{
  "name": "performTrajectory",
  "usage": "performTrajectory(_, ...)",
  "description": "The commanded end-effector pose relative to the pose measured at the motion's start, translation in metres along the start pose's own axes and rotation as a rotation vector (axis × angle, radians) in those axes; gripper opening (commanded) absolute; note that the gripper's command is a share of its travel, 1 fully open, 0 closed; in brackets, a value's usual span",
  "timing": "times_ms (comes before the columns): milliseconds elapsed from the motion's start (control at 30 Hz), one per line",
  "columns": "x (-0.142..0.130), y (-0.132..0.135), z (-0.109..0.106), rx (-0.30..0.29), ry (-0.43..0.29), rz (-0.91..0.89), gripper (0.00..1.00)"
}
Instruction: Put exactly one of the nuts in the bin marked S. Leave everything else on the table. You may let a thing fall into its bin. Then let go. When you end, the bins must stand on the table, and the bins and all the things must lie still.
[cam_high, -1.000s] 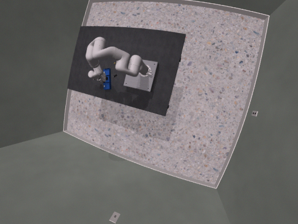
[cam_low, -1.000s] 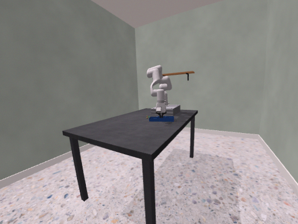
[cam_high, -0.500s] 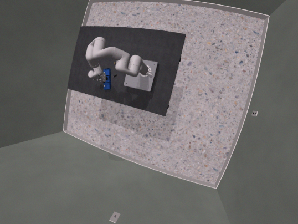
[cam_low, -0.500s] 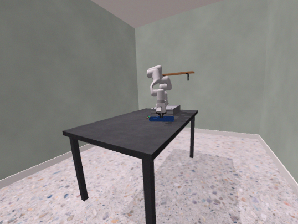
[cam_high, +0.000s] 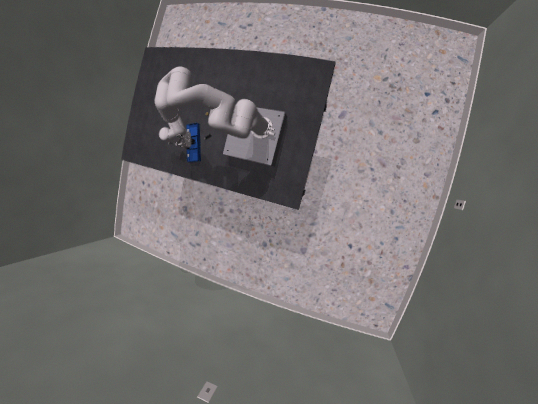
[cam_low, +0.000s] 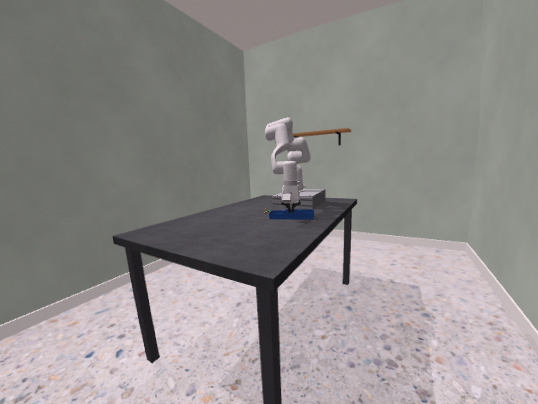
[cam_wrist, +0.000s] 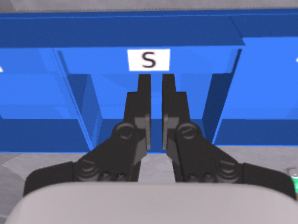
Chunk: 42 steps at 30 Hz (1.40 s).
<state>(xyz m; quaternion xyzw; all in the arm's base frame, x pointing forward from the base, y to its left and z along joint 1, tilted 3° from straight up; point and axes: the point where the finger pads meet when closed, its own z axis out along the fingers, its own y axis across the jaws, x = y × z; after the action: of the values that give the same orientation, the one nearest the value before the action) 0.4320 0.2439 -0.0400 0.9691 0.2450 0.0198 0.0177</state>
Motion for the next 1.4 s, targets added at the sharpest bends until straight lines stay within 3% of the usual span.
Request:
performTrajectory(0, 0.002, 0.0, -0.002, 0.0, 0.004, 0.0, 0.07)
performTrajectory(600, 0.002, 0.0, -0.016, 0.0, 0.004, 0.0, 0.07)
performTrajectory(967, 0.002, 0.0, -0.031, 0.0, 0.004, 0.0, 0.07)
performTrajectory(1233, 0.002, 0.0, -0.054, 0.0, 0.004, 0.0, 0.07)
performTrajectory(1367, 0.002, 0.0, -0.054, 0.0, 0.004, 0.0, 0.07)
